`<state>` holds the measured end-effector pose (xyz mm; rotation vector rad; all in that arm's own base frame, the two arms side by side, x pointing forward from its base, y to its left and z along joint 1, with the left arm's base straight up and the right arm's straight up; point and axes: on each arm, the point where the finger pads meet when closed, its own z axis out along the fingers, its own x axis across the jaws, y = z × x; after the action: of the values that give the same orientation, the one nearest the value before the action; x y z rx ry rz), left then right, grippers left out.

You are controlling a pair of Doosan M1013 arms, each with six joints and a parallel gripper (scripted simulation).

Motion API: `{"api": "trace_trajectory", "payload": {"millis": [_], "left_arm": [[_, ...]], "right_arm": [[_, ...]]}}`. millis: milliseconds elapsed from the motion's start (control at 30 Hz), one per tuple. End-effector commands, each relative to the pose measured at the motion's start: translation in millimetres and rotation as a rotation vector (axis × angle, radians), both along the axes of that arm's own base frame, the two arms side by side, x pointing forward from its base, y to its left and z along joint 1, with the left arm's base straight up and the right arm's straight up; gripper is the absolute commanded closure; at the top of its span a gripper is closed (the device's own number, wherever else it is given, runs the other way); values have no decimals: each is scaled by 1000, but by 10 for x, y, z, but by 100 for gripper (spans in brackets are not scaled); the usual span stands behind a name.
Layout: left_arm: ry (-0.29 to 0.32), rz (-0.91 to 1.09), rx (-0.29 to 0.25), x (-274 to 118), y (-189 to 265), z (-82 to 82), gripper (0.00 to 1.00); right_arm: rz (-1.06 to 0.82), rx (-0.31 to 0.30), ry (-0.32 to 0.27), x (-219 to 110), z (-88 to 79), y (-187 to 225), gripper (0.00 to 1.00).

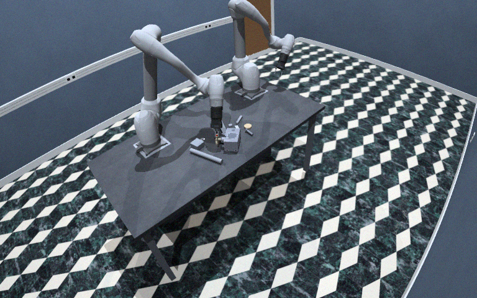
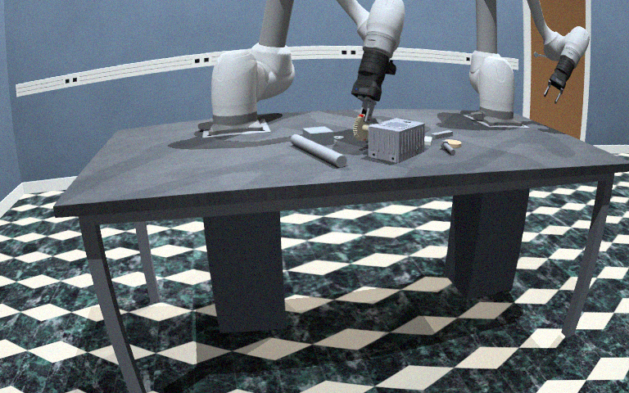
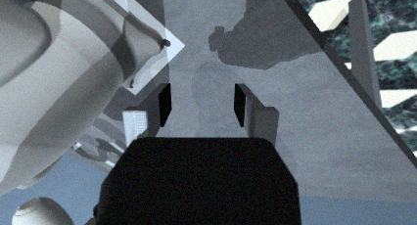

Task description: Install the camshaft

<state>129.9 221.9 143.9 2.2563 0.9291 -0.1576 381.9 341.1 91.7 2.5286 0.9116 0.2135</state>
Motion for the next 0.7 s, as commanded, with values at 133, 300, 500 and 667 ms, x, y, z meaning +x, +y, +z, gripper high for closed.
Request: {"api": "trace_trajectory", "payload": {"millis": [133, 300, 500, 667], "left_arm": [[0, 0, 1, 0, 4, 3, 0], [0, 0, 1, 0, 4, 3, 0], [0, 0, 1, 0, 4, 3, 0], [0, 0, 1, 0, 4, 3, 0]], "right_arm": [[0, 1, -1, 3, 5, 3, 71], [0, 1, -1, 3, 5, 3, 71], [0, 1, -1, 3, 5, 3, 36], [0, 1, -1, 3, 5, 3, 36]]}}
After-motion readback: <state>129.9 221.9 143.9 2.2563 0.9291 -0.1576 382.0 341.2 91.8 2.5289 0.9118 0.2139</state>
